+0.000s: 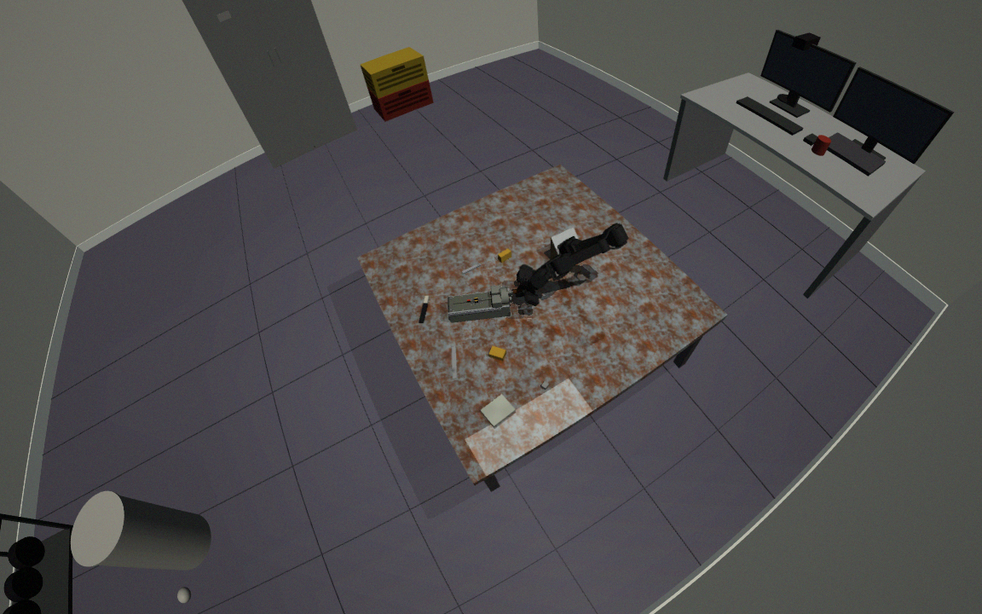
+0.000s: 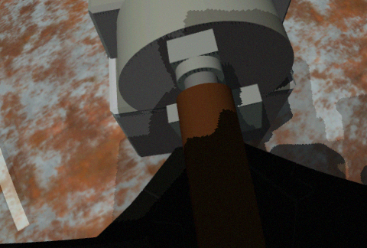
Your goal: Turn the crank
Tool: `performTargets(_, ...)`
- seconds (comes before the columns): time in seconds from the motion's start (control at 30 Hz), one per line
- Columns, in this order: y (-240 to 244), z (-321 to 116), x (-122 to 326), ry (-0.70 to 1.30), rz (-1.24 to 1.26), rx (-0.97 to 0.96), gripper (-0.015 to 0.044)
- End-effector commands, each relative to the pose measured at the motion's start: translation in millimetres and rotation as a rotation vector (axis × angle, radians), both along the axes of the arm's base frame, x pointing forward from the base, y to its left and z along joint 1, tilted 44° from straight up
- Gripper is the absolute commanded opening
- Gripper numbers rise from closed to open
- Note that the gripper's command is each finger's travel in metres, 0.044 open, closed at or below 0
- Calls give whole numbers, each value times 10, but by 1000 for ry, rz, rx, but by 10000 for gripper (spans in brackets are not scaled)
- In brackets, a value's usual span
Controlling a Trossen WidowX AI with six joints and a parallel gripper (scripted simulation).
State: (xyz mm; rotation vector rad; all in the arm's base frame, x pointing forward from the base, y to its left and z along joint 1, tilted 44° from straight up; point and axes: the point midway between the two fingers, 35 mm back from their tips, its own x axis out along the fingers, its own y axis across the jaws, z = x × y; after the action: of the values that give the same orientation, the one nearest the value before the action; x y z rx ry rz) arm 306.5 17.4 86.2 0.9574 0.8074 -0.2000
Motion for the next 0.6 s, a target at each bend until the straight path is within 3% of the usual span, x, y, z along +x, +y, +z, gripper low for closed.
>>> performTargets(0.0,-66,-47,-51,5,-14,-9,0)
performTargets(0.57,-99,-120,-91,6,-14,-9,0)
